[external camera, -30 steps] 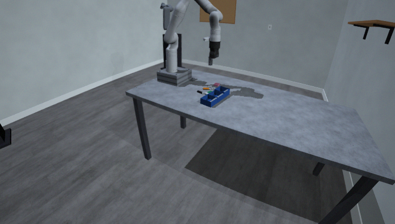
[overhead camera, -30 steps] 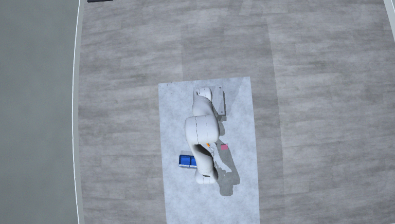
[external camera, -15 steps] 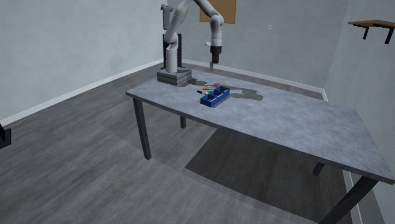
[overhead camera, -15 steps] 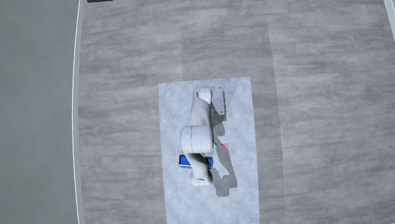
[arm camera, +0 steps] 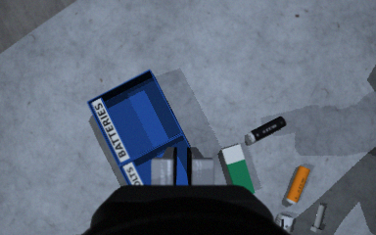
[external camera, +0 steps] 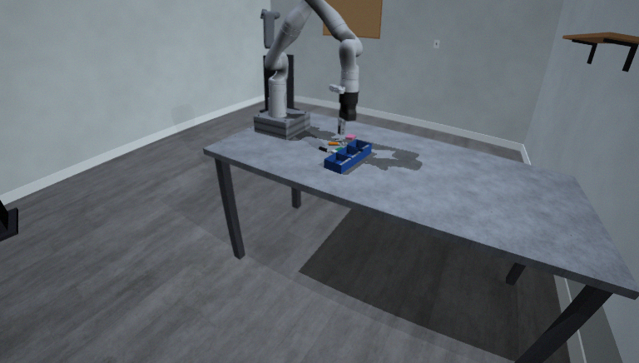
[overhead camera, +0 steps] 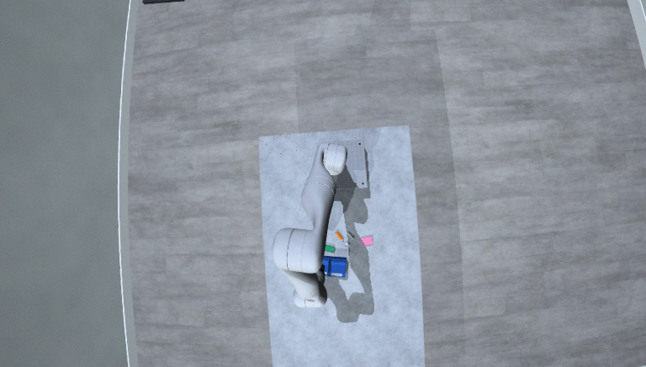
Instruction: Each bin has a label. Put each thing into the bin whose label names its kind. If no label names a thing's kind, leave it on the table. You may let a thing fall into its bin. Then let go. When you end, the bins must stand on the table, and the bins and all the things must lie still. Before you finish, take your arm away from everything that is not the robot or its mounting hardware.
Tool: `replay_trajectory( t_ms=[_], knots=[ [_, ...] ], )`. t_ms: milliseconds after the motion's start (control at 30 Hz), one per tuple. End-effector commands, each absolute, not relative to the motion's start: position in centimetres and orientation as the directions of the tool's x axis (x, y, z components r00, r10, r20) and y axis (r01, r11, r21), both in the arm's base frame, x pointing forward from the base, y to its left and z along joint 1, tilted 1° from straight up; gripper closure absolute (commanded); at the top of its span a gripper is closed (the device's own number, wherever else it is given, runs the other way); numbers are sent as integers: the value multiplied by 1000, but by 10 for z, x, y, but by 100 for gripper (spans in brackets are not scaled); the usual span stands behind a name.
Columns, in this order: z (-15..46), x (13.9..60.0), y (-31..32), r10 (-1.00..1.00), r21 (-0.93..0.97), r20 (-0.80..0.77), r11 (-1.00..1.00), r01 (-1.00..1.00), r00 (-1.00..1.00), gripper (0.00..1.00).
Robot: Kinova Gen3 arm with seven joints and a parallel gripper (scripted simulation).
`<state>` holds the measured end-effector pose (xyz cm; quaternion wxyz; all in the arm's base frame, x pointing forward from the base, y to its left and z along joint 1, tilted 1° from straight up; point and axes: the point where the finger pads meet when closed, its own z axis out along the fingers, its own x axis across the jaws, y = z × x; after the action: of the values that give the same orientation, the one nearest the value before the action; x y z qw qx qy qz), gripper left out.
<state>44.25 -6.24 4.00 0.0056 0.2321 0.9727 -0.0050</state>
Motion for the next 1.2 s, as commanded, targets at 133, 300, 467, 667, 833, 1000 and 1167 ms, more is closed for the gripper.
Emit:
replay_trajectory(
  t_ms=[133,300,467,667,833,1000,1167],
  knots=[
    [0,472,-114,147,1,0,989,147,-989,69],
    [-4,475,-119,-72,-2,-3,997,-72,-997,69],
    [-4,476,-119,-273,6,2,962,-273,-962,69],
    [-4,476,-119,-550,9,-2,835,-550,-835,69],
    [-4,476,-119,-742,9,-5,670,-742,-670,69],
    [-4,476,-119,-862,13,-6,507,-862,-507,69],
    [-3,476,-120,-959,11,-9,284,-959,-284,69]
  ],
)
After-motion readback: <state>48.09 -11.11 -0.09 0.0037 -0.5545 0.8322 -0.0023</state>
